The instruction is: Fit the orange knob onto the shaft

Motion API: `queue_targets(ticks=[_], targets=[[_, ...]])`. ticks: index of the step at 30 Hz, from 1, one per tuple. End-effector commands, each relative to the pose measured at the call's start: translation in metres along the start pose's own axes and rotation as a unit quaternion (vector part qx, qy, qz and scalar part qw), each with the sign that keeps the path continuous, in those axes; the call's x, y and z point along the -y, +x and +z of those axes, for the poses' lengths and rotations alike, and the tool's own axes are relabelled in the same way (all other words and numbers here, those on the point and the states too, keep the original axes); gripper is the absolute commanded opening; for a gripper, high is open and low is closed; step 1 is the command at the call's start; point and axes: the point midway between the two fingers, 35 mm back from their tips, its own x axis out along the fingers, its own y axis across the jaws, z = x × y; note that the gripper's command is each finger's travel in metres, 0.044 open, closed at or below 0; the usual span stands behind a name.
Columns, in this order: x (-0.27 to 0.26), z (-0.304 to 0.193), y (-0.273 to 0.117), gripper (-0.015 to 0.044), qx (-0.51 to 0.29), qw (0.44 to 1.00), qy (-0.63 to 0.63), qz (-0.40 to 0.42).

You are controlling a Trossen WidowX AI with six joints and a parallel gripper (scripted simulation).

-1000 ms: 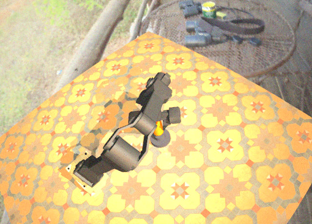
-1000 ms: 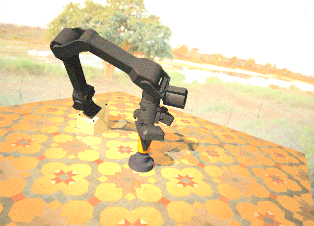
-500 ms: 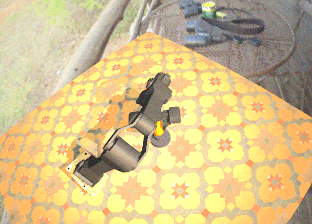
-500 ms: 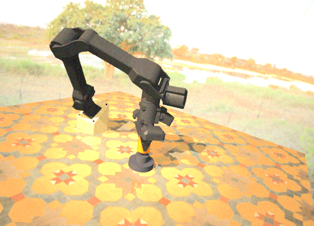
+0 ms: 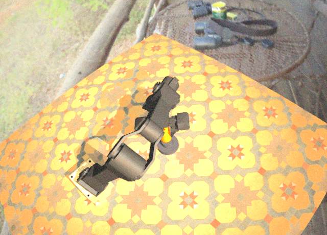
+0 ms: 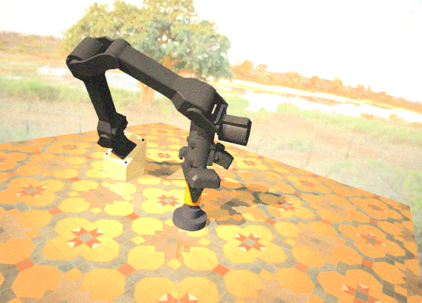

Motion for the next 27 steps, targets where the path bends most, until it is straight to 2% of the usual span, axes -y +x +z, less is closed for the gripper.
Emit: queue_targets(ticks=[1, 27], targets=[[-0.0016, -0.0017, 0.0007, 0.0, -0.004, 1.0, 0.013, 0.0], [-0.002, -0.0004, 0.0077, 0.0, -0.004, 0.999, -0.033, 0.0]])
